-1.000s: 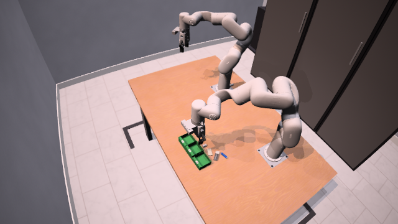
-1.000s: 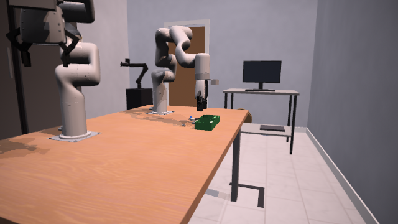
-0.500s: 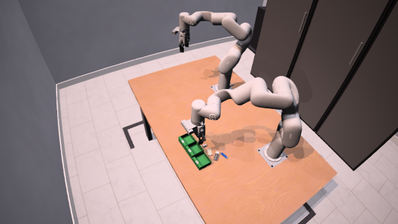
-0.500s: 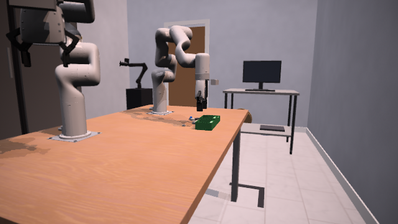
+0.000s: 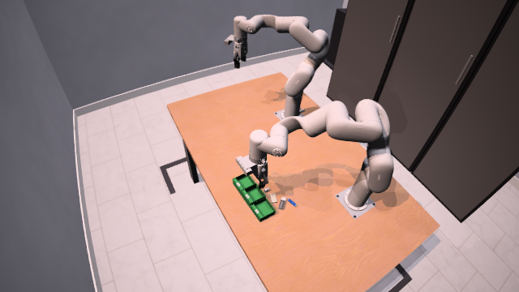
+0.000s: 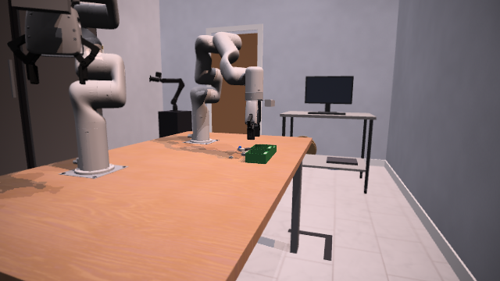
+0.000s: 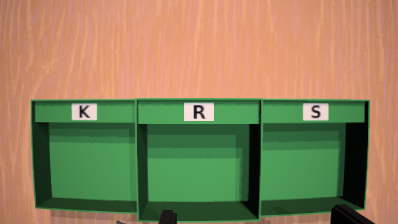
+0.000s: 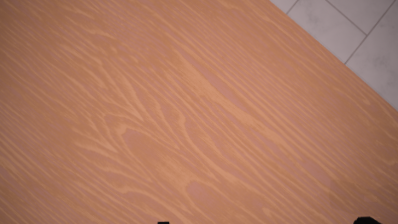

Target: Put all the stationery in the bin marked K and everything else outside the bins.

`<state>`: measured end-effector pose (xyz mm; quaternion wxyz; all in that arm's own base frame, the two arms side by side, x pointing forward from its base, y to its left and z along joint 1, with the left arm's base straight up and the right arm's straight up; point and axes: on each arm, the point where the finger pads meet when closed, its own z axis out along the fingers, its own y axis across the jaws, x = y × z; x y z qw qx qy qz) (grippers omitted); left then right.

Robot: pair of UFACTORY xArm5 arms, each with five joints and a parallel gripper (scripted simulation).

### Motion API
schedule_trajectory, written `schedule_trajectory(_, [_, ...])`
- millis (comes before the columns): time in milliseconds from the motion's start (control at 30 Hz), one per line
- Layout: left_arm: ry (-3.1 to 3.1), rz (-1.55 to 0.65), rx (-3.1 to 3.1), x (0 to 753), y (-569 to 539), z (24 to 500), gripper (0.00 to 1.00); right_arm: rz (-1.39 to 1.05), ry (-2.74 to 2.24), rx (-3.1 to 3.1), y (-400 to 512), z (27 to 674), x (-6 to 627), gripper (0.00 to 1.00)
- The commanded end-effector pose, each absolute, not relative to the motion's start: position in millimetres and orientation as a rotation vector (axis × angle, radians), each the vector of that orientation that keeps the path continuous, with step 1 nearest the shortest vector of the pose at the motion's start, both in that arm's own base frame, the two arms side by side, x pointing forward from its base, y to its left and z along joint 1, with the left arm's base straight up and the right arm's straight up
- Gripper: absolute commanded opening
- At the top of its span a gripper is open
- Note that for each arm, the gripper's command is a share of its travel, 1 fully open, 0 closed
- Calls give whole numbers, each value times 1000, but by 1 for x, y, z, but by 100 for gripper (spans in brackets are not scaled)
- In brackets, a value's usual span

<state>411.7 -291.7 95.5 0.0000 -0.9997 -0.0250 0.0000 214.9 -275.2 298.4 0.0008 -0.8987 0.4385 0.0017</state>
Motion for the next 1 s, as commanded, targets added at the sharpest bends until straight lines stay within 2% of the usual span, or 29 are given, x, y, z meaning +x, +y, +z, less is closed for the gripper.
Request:
schedule_trajectory(0, [-78,-5,-3143,413,-293,97,100,0,1378,-2823,-276,300,215,100])
schedule_trajectory(200, [-78,-5,-3143,413,-293,97,100,0,1378,-2823,-276,300,215,100])
schedule_trajectory(767, [-78,-5,-3143,412,-292,222,100,0,1378,-2823,-276,300,215,100])
schedule_trajectory(967, [-78,-5,-3143,412,-292,222,100,0,1378,-2823,-276,300,215,100])
